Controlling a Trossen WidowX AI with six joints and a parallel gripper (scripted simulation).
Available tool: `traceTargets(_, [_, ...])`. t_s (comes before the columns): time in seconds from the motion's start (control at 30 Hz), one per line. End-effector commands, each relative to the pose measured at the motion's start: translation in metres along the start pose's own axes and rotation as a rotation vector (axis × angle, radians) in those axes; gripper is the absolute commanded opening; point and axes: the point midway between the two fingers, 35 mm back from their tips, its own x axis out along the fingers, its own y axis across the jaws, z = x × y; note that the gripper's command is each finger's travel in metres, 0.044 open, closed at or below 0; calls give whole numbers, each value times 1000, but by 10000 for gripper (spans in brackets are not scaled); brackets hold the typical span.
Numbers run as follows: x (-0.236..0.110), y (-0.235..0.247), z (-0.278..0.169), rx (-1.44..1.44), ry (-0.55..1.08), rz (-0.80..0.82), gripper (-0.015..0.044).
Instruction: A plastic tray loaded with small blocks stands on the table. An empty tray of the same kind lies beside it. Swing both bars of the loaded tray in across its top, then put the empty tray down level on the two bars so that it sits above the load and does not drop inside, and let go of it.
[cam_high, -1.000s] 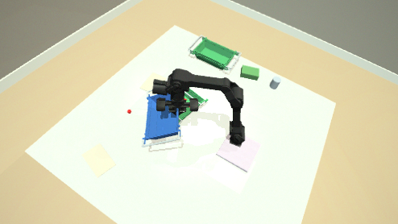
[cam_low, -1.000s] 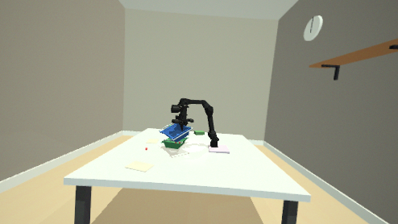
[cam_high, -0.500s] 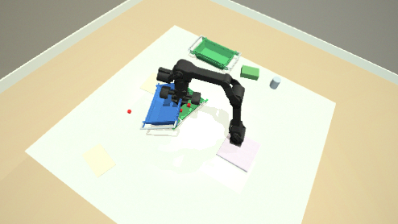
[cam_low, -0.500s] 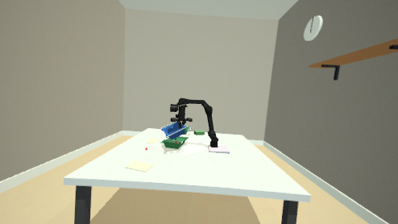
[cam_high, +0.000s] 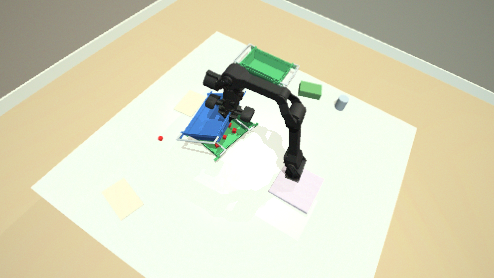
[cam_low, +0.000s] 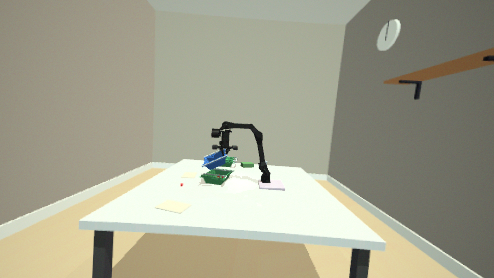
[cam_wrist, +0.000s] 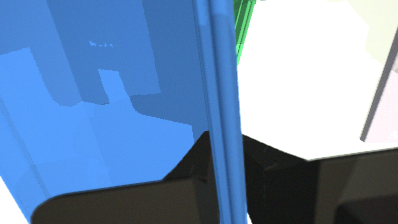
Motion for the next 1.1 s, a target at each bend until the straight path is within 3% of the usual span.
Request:
traceTargets(0.0, [-6,-2,16,69,0,22,0])
traceTargets(1.07, [-6,-4,25,104,-1,22,0])
